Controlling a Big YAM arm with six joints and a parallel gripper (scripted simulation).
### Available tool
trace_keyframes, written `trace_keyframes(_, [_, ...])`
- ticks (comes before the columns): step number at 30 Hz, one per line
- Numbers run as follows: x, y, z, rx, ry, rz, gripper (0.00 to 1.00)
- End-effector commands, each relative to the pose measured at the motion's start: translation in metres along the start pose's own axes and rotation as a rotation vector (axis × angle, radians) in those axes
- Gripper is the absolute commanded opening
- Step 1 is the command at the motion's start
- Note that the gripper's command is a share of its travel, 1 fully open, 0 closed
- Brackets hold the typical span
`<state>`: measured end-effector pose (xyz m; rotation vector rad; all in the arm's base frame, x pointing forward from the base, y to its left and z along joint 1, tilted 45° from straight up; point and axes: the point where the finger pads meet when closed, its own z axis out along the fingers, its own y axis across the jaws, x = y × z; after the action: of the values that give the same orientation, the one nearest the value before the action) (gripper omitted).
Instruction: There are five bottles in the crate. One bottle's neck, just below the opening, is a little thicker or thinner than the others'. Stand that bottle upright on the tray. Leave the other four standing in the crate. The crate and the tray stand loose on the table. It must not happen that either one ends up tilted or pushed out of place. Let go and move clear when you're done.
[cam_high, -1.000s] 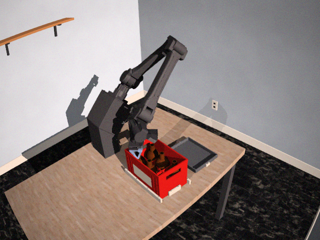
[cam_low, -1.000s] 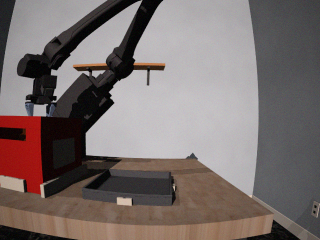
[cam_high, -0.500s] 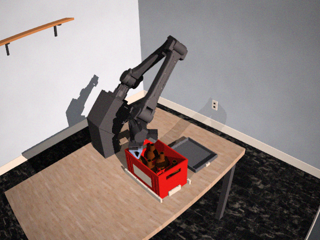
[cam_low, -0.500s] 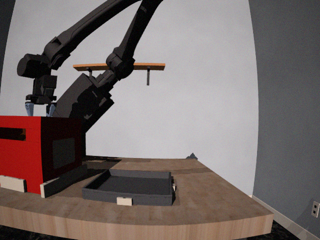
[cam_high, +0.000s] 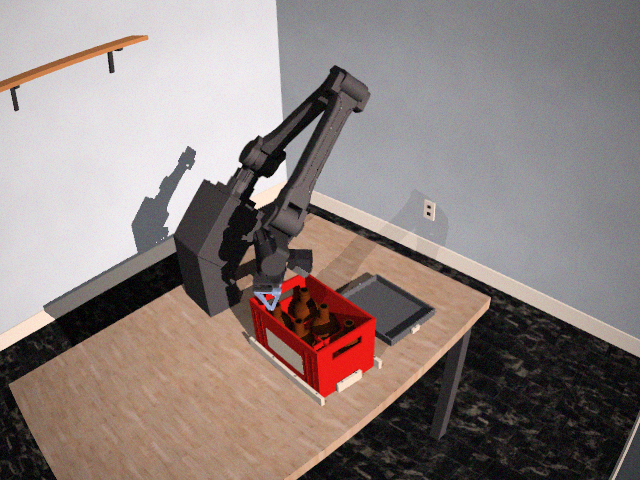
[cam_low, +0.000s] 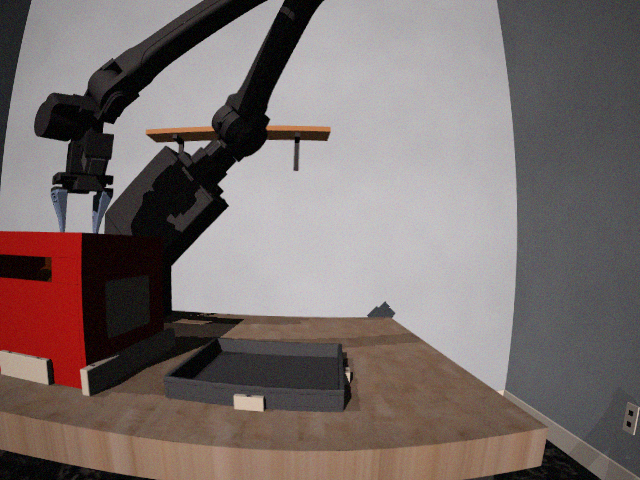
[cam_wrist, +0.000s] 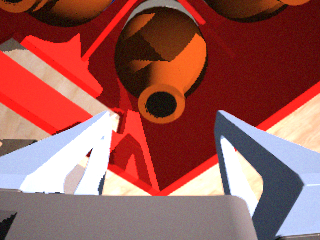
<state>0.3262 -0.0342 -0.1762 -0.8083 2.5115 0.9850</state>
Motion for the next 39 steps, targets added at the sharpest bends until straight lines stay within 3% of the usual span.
trace_keyframes(1, [-0.013, -0.015, -0.022, 0.032, -0.017, -0.036, 0.61])
trace_keyframes(15, [-0.012, -0.016, -0.066, 0.038, -0.014, -0.039, 0.61])
trace_keyframes(17, [-0.012, -0.016, -0.066, 0.038, -0.014, -0.039, 0.61])
trace_keyframes(18, [-0.013, -0.003, -0.057, 0.008, 0.003, -0.048, 0.61])
trace_keyframes(21, [-0.011, -0.014, -0.07, 0.034, -0.013, -0.036, 0.61])
trace_keyframes(27, [-0.014, -0.012, -0.069, 0.027, -0.008, -0.045, 0.61])
trace_keyframes(28, [-0.014, -0.012, -0.069, 0.027, -0.008, -0.045, 0.0])
trace_keyframes(39, [-0.014, -0.012, -0.069, 0.027, -0.008, -0.04, 0.0])
